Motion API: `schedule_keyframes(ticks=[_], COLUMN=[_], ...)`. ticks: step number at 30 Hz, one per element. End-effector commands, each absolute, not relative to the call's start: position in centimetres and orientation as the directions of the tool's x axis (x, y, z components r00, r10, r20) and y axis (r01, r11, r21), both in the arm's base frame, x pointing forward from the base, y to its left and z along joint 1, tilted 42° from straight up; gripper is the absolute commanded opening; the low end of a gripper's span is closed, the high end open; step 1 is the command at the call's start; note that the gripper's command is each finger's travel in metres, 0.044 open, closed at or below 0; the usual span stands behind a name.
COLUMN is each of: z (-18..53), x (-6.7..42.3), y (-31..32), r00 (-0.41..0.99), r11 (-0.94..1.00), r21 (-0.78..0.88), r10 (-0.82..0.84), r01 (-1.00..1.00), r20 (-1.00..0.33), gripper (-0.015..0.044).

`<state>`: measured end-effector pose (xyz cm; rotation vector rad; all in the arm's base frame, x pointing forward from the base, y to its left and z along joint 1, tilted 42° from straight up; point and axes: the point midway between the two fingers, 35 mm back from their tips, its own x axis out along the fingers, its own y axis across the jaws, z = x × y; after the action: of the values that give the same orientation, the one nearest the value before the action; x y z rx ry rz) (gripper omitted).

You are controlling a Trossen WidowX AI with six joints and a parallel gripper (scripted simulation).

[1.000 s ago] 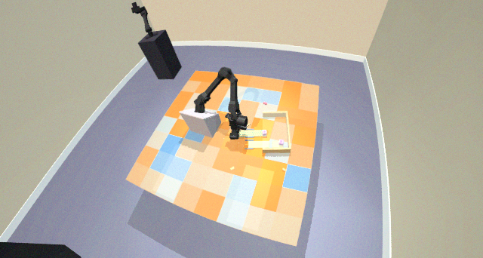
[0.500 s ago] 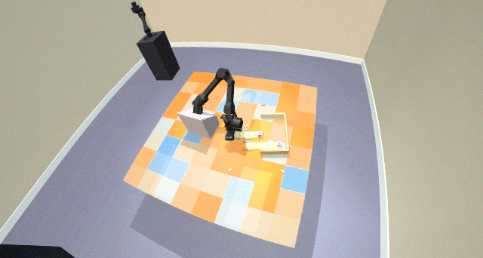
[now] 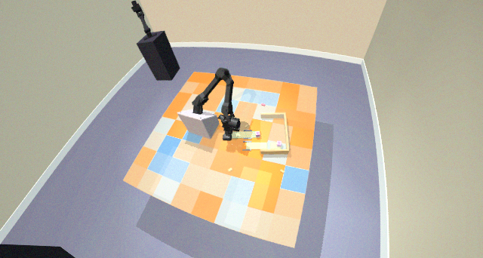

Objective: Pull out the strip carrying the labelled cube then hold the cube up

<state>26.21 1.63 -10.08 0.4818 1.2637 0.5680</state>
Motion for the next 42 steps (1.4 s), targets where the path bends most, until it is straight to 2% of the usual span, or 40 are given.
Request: schedule_keyframes(ticks=[1,15,42], z=[-10.7,-11.0,-11.0], x=[24.6,23.1,23.1], y=[2.3,2.2,2.2], r00=[0.164,0.164,0.164], r11=[0.765,0.765,0.765], r21=[0.633,0.633,0.633], r10=[0.645,0.644,0.644], r01=[-0.123,-0.123,-0.123], r20=[-0.747,-0.747,-0.747], gripper=[0.0,0.0,0.0])
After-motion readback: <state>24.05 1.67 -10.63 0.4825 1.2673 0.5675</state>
